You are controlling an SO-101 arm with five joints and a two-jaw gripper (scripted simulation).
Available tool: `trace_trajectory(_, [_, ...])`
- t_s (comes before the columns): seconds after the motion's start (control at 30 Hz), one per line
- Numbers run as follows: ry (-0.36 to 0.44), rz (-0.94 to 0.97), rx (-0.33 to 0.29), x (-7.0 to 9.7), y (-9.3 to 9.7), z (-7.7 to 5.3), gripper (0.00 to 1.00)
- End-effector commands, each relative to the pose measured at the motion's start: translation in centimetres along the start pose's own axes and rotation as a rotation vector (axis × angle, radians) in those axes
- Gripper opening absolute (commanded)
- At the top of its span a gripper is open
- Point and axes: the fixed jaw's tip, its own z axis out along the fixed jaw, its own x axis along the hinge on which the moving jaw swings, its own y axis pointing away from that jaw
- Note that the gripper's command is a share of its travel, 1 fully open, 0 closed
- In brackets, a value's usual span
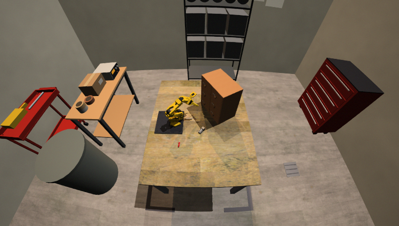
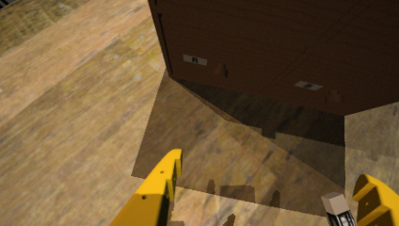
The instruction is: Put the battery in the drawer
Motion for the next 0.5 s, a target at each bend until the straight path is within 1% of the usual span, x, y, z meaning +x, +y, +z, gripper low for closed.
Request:
trace_trajectory(0.0, [0.099,-0.005,0.001,0.9,-0.1,-0.4,0.50])
trace_trajectory(0.27, [0.281,-0.010,-0.004,2.7,-0.1,-1.7,0.50])
trace_trajectory(0.33, [0.281,-0.010,-0.004,2.7,-0.1,-1.7,0.50])
trace_trajectory(0.37, [0.304,-0.011,-0.005,2.9,-0.1,-1.9,0.50])
trace_trajectory(0.47, [0.304,-0.011,-0.005,2.9,-0.1,-1.9,0.50])
